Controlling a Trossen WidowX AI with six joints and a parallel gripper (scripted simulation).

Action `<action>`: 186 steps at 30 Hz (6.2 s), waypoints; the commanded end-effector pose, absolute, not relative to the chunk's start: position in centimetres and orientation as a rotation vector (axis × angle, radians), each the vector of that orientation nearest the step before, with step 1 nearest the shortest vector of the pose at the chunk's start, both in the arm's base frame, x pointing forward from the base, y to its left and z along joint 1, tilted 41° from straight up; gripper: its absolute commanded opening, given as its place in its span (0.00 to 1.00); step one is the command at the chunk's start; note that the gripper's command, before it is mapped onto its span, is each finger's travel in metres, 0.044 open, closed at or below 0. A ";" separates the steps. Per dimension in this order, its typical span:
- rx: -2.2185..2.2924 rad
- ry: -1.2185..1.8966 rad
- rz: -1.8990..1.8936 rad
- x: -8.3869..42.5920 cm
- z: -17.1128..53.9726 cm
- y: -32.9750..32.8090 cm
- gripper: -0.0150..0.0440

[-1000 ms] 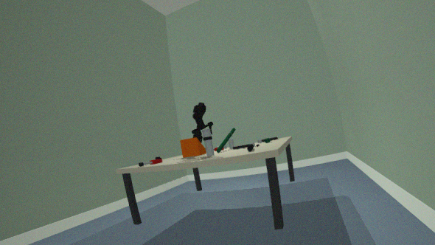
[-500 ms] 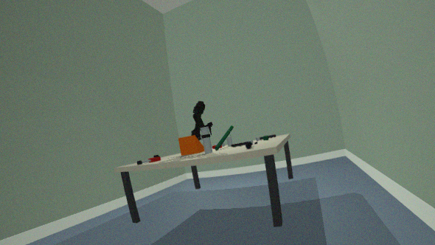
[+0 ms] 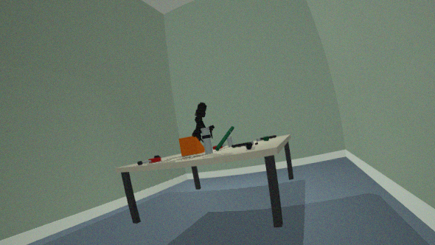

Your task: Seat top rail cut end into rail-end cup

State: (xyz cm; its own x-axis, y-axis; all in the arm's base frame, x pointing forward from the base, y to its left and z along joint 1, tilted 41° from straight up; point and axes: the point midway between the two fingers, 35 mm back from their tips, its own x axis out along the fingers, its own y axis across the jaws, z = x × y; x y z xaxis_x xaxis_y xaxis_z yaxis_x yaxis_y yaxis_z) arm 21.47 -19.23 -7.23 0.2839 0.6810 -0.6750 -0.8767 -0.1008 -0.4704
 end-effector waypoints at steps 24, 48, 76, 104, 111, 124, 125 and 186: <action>-0.958 0.325 1.286 22.5 -7.0 -19.0 0.25; -0.855 0.448 1.223 23.9 -6.8 -18.8 0.25; -0.720 0.600 1.138 25.8 -6.6 -18.8 0.25; -0.742 0.574 1.155 25.5 -6.7 -18.7 0.39; -0.742 0.574 1.155 25.5 -6.6 -18.7 0.70; -0.733 0.583 1.149 25.5 -1.4 -18.2 1.00; -0.732 0.583 1.149 25.5 -1.1 -18.1 1.00; -0.665 0.682 1.395 26.2 9.9 -5.3 1.00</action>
